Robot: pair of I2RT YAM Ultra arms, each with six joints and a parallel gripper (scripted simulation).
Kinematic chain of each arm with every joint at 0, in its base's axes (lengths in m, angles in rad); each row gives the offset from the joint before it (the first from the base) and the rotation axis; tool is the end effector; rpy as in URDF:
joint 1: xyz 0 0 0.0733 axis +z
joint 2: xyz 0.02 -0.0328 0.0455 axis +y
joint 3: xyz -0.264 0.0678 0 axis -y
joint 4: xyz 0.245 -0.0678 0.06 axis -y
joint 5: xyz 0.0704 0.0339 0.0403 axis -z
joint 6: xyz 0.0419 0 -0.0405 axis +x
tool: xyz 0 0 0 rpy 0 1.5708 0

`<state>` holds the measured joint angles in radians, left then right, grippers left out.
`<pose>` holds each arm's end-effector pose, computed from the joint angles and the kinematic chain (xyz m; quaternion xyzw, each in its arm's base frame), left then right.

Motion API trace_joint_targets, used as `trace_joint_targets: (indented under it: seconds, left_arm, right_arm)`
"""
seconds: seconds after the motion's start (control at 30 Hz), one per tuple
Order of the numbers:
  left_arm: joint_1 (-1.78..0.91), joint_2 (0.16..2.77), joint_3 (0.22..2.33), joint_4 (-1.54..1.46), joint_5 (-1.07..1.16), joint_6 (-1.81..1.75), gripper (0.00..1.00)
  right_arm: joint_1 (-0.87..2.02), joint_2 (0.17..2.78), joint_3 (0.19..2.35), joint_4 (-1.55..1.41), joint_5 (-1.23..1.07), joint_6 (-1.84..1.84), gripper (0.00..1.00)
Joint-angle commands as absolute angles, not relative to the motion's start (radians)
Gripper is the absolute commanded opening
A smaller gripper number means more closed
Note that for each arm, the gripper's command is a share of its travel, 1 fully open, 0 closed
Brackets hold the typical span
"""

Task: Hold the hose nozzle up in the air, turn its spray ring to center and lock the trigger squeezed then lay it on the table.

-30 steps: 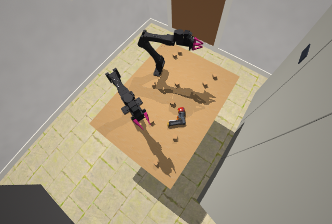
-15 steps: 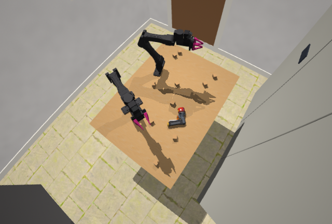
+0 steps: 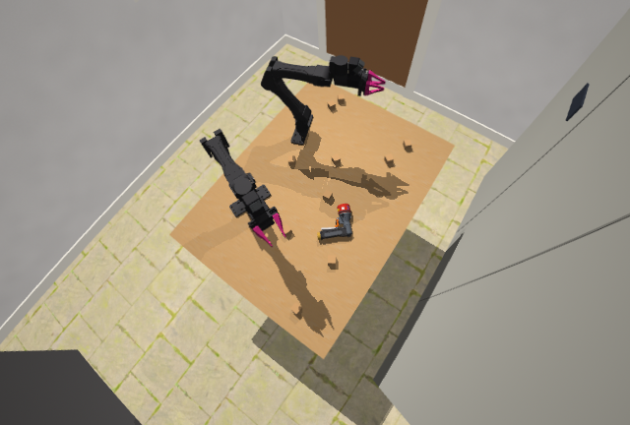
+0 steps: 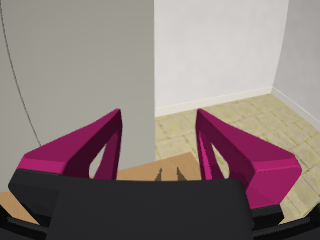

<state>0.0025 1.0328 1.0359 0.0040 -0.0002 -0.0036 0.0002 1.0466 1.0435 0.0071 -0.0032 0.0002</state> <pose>0.2418 0.0017 0.4069 -0.0022 0.7046 -0.0003 0.7096 0.2453 0.0013 0.4068 -0.0011 0.7057 0.0013 0.7085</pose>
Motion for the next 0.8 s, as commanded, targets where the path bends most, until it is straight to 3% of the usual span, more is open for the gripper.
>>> trace_joint_targets:
  seconds: [0.0,0.77]
  left_arm:
    - [0.008,1.052,1.075,0.024,-0.004,-0.001,0.37]
    - [0.009,1.046,1.076,0.025,-0.004,-0.001,0.37]
  right_arm:
    - [-0.002,1.038,1.054,0.0,-0.002,0.005,0.5]
    - [0.002,1.033,1.052,0.0,-0.002,0.005,0.5]
